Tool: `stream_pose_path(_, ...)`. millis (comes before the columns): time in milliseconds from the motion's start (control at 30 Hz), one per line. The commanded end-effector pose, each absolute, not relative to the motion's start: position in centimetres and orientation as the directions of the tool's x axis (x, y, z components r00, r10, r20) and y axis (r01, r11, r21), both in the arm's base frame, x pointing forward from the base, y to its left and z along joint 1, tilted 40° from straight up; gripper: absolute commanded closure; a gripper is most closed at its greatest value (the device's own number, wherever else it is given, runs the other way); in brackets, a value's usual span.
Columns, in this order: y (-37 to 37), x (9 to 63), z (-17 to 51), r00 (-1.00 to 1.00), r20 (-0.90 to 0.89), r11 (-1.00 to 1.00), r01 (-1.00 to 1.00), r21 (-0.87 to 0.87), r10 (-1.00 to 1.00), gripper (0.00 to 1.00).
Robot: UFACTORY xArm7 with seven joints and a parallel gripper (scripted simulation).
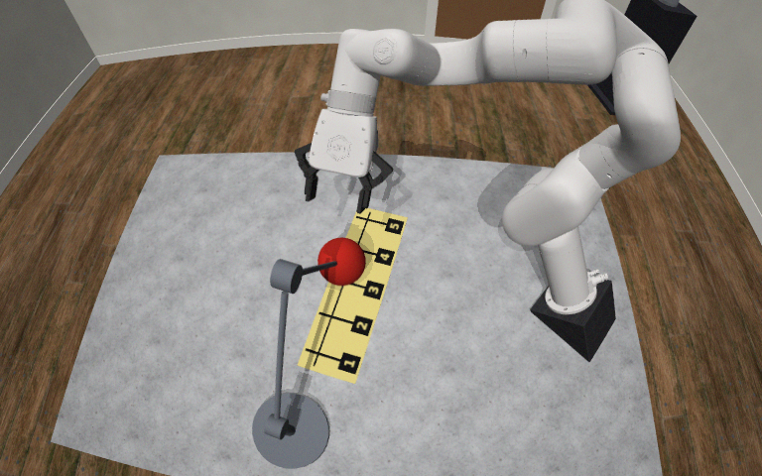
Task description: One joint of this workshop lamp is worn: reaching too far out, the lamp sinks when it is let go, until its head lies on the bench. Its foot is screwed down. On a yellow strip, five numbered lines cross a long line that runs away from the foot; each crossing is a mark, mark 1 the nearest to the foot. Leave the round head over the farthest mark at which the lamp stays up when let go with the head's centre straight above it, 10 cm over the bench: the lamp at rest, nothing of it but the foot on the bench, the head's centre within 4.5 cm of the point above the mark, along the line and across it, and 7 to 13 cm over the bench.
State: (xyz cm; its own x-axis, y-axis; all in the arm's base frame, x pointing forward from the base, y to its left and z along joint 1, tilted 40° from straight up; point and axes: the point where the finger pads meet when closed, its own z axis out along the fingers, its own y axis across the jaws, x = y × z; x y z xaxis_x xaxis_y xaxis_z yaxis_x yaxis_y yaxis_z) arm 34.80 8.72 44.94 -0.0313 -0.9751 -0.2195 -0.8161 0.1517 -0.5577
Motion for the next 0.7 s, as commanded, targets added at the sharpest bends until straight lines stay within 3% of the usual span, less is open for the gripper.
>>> stream_pose_path(0,8.73,34.51,45.45,-0.029,-0.218,0.15,-0.814,-0.561,-0.975,0.0)
stream_pose_path(667,8.69,34.37,45.63,-0.029,-0.218,0.15,-0.814,-0.561,-0.975,0.0)
